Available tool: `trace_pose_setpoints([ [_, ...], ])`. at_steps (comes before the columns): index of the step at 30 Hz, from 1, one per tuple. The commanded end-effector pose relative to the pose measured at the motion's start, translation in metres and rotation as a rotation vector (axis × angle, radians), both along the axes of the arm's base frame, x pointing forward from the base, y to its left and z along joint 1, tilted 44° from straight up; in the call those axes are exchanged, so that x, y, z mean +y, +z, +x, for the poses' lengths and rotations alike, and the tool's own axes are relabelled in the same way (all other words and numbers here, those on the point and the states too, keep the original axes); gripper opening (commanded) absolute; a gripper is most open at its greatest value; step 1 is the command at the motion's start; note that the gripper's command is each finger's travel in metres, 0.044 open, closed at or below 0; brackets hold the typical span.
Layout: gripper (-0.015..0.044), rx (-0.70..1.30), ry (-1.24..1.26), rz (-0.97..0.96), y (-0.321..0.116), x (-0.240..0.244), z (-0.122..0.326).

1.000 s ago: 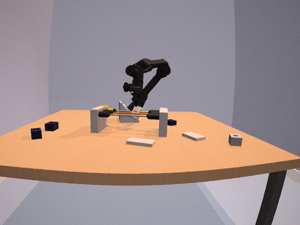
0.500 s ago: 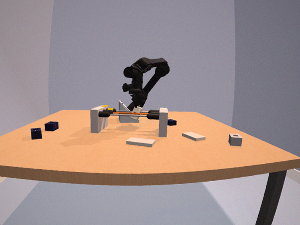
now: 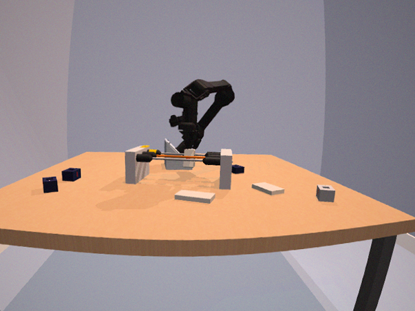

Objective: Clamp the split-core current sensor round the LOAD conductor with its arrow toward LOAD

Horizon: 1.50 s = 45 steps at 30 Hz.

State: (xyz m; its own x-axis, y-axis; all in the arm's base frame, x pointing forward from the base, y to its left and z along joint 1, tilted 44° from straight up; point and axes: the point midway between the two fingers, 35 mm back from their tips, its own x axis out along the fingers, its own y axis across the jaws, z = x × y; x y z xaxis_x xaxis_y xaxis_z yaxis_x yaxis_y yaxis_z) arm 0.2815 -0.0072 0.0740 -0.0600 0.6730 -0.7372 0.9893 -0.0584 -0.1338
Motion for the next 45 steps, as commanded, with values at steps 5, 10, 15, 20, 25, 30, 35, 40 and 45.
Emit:
trace_pose_setpoints([
  [5,0.044,-0.013,-0.011,-0.001,-0.013,0.015,0.001],
  [10,0.044,-0.027,-0.018,0.001,-0.026,0.03,0.0],
  [15,0.044,-0.027,-0.018,0.001,-0.029,0.032,0.0],
  [20,0.044,-0.027,-0.018,0.001,-0.035,0.038,0.0],
  [25,0.044,-0.027,-0.018,0.001,-0.041,0.043,-0.001],
  [30,0.044,-0.027,-0.018,0.002,-0.046,0.049,-0.001],
  [35,0.0427,-0.032,-0.014,-0.002,-0.045,0.048,-0.001],
  [40,0.0393,-0.032,-0.014,-0.002,-0.045,0.048,-0.001],
  [45,0.036,-0.032,-0.014,-0.002,-0.045,0.048,-0.001],
])
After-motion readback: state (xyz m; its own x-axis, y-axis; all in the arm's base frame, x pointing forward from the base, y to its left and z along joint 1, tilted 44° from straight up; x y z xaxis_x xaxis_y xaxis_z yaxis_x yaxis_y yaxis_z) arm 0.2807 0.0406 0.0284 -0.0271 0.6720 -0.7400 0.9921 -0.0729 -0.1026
